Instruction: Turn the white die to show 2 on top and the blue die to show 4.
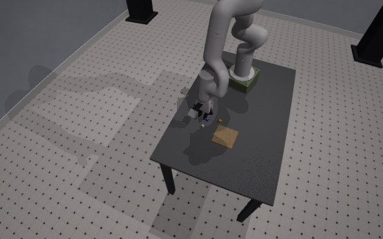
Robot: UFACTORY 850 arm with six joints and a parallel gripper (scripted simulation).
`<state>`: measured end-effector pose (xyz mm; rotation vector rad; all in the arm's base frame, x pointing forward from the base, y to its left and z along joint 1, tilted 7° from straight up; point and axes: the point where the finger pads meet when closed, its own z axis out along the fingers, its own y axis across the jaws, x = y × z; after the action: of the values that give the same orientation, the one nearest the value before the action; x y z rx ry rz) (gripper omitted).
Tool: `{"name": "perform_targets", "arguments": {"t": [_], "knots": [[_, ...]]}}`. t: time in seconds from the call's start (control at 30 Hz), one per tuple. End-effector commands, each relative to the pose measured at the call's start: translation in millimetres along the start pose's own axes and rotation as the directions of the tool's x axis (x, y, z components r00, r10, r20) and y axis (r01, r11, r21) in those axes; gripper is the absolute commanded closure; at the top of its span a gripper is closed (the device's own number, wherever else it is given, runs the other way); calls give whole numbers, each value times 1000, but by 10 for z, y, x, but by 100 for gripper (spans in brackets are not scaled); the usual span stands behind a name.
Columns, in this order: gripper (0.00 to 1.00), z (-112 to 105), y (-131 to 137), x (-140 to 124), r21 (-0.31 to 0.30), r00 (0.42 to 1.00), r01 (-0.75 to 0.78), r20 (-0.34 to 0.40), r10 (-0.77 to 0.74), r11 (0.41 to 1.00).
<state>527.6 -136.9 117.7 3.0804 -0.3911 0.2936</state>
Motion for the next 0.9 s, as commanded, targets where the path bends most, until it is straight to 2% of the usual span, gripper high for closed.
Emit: {"name": "perform_targets", "arguments": {"t": [0.0,0.03,0.07,0.57,0.77,0.87], "knots": [[69,-2,-6,43,-5,998,0,68,0,1000],[69,-2,-6,43,-5,998,0,69,0,1000],[0,-2,-6,43,-5,998,0,69,0,1000],[0,-1,-6,42,-5,998,11,69,-11,1000],[0,8,-6,39,-1,996,59,69,-59,998],[0,20,-6,35,3,989,130,69,-130,992]]}}
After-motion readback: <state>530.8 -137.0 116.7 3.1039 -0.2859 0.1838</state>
